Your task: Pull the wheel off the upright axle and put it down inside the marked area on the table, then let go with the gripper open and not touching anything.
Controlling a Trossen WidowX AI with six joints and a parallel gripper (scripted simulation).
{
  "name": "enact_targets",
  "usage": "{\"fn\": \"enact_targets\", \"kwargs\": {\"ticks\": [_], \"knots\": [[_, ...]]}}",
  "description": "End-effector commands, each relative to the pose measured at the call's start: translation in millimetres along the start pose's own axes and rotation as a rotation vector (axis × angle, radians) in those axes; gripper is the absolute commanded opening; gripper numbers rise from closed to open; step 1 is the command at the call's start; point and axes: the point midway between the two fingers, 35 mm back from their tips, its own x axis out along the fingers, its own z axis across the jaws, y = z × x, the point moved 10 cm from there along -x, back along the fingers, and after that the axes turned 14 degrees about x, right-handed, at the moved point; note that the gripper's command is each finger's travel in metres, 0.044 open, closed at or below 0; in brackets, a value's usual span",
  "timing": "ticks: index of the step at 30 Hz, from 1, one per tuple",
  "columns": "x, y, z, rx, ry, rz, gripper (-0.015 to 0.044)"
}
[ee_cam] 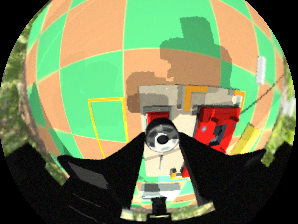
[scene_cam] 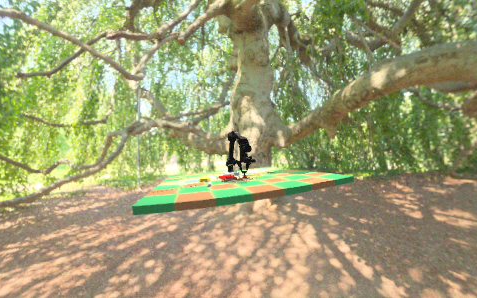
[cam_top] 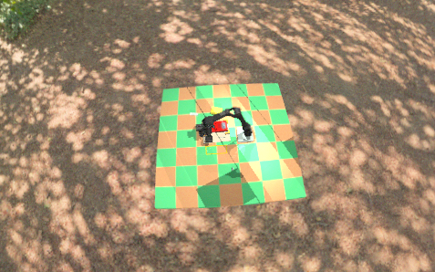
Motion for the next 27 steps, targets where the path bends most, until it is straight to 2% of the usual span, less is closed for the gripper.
{"fn": "enact_targets", "kwargs": {"ticks": [1, 27], "knots": [[-4.1, 0.3, -0.3, 0.001, -0.004, -0.004, 0.0], [-12.7, 0.4, -0.5, 0.002, -0.005, -0.004, 0.0]]}}
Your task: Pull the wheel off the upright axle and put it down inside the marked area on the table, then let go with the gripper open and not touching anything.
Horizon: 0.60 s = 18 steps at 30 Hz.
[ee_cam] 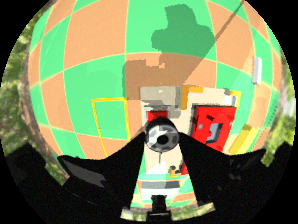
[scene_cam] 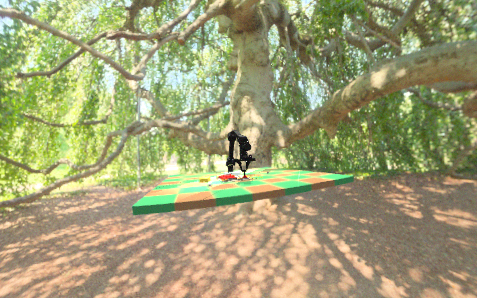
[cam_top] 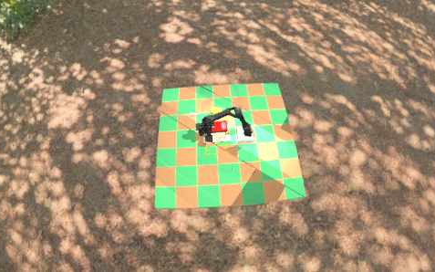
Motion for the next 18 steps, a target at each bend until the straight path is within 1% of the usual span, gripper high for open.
{"fn": "enact_targets", "kwargs": {"ticks": [1, 18], "knots": [[-2.4, 0.5, -0.1, 0.001, -0.002, 0.001, 0.0], [-8.0, 0.6, -0.3, 0.002, -0.003, 0.001, 0.0]]}}
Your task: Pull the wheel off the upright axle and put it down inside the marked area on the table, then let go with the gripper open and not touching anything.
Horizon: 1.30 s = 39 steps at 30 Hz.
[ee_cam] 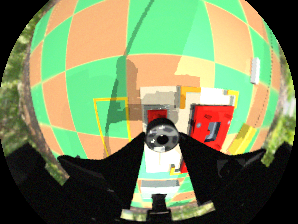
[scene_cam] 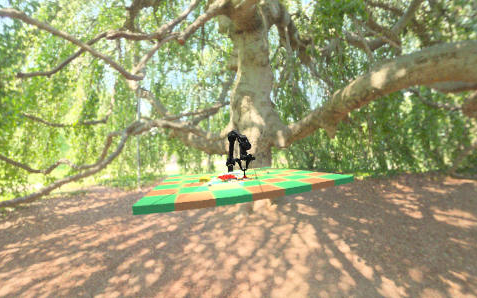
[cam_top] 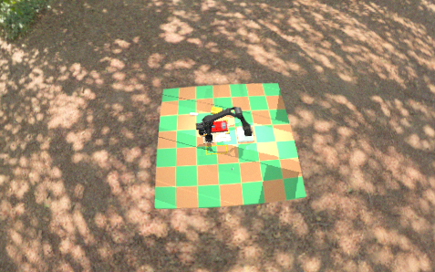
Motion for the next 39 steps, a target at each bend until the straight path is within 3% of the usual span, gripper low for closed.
{"fn": "enact_targets", "kwargs": {"ticks": [1, 12, 39], "knots": [[-2, 0, 0, 0.001, -0.003, 0.002, 0.0], [-37, 0, -1, 0.002, -0.003, 0.002, 0.0], [-38, 79, 86, 0.002, -0.011, 0.009, 0.0]]}}
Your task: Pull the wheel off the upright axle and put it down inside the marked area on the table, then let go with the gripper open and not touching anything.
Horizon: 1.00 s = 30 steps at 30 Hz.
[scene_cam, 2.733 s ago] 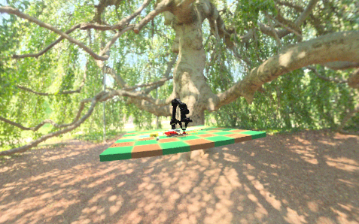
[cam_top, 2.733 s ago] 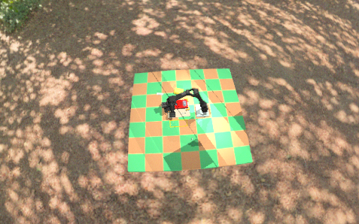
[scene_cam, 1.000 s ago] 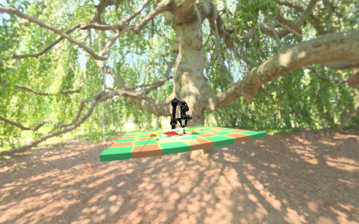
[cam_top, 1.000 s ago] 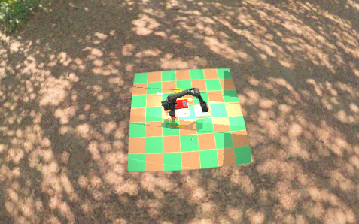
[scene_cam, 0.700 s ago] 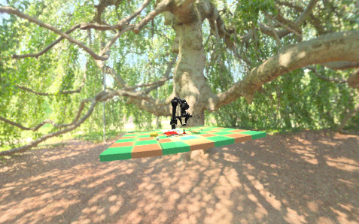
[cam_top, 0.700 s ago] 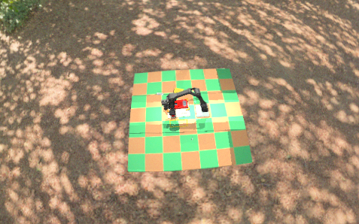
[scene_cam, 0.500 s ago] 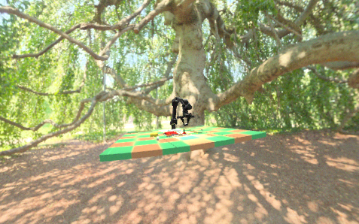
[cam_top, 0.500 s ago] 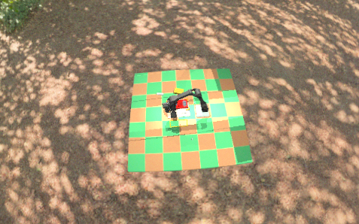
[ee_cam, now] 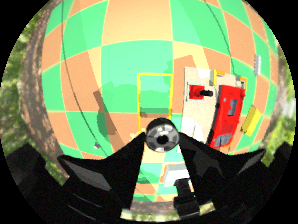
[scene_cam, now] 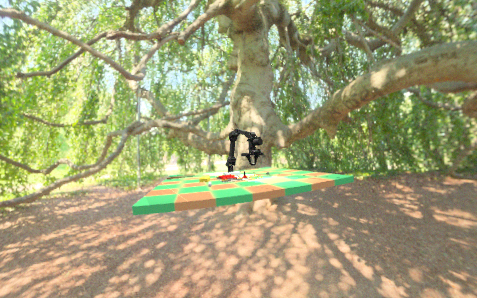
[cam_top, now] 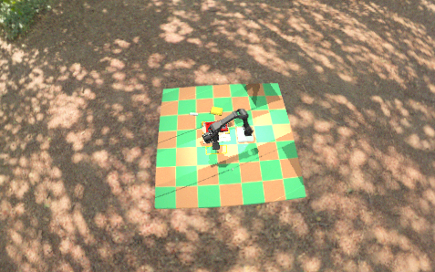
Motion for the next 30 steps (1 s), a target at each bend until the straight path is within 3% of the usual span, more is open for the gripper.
{"fn": "enact_targets", "kwargs": {"ticks": [1, 12, 26, 30], "knots": [[0, 5, 2, 0.01, -0.007, -0.002, 0.0], [24, 4, 3, 0.01, -0.007, -0.002, 0.0], [100, 5, 3, 0.01, -0.006, -0.001, 0.0], [104, 5, 3, 0.01, -0.006, -0.001, 0.0]]}}
